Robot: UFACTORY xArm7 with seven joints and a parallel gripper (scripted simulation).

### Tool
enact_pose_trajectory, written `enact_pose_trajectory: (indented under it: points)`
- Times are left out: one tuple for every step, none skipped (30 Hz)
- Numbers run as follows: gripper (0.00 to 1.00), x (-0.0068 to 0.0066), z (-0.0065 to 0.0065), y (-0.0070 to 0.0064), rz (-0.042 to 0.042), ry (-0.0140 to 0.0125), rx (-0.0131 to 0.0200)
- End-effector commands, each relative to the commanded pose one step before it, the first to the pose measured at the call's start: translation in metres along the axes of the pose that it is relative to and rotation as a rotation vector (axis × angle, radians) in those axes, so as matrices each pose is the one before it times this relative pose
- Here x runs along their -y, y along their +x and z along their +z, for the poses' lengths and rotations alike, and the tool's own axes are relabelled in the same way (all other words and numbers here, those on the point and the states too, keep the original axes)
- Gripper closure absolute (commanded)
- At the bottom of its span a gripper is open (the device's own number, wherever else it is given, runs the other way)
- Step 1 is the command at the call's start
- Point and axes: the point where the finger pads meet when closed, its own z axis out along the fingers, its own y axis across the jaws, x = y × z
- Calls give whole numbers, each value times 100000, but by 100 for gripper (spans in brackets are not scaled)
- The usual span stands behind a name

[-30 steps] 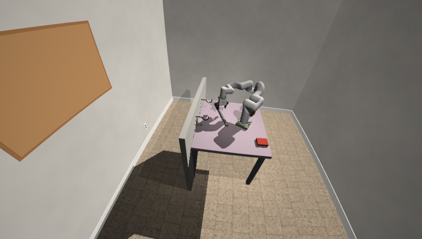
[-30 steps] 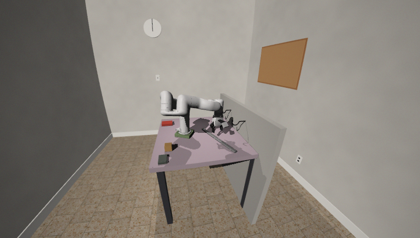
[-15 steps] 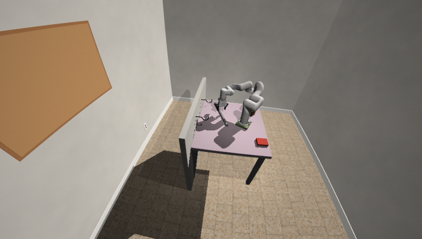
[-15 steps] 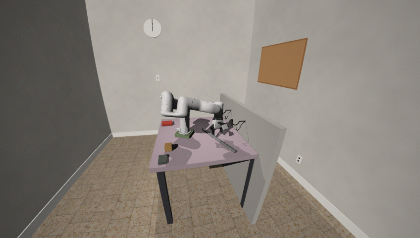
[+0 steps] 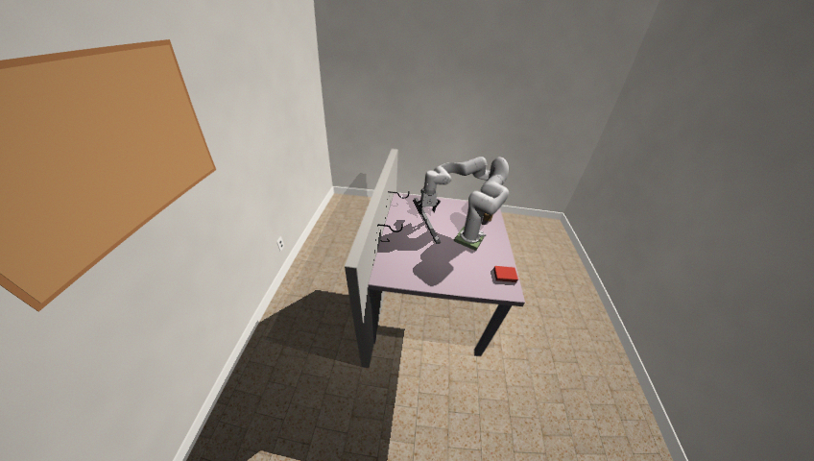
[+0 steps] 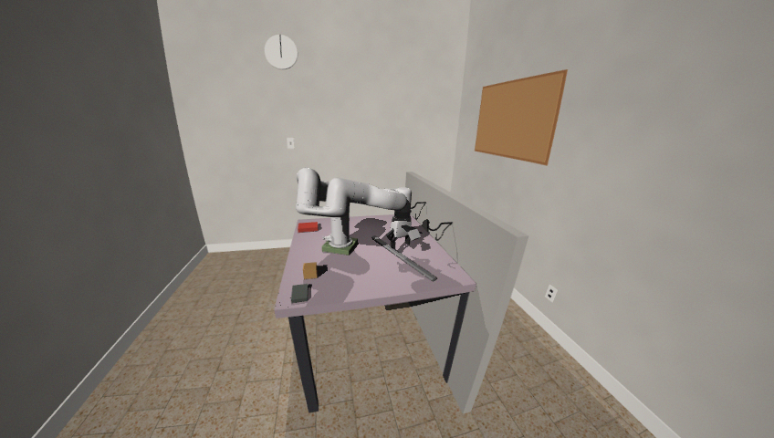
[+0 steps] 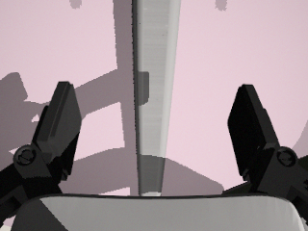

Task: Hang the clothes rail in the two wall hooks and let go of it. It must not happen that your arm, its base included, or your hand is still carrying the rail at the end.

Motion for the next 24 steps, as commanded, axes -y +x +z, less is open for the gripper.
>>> enact_pose_trajectory:
  points:
    - [0, 50, 109, 65, -10, 133, -229]
    - [0, 0, 67, 0, 0, 0, 0]
    - [0, 0, 67, 0, 0, 0, 0]
    - [0, 0, 67, 0, 0, 0, 0]
    - [0, 0, 67, 0, 0, 0, 0]
    - [0, 0, 67, 0, 0, 0, 0]
    - [0, 0, 0, 0, 0, 0, 0]
    - [0, 0, 0, 0, 0, 0, 0]
    - [0, 0, 67, 0, 0, 0, 0]
    - [0, 0, 67, 0, 0, 0, 0]
    - [0, 0, 67, 0, 0, 0, 0]
    - [0, 0, 67, 0, 0, 0, 0]
    - [0, 0, 67, 0, 0, 0, 0]
    - [0, 0, 67, 0, 0, 0, 0]
    - [0, 0, 67, 0, 0, 0, 0]
    - [0, 0, 67, 0, 0, 0, 0]
    - [0, 0, 67, 0, 0, 0, 0]
    - [0, 0, 67, 0, 0, 0, 0]
    - [0, 0, 67, 0, 0, 0, 0]
    - [0, 0, 67, 0, 0, 0, 0]
    - [0, 0, 67, 0, 0, 0, 0]
    - [0, 0, 67, 0, 0, 0, 0]
    - [0, 0, 67, 0, 0, 0, 0]
    - [0, 0, 0, 0, 0, 0, 0]
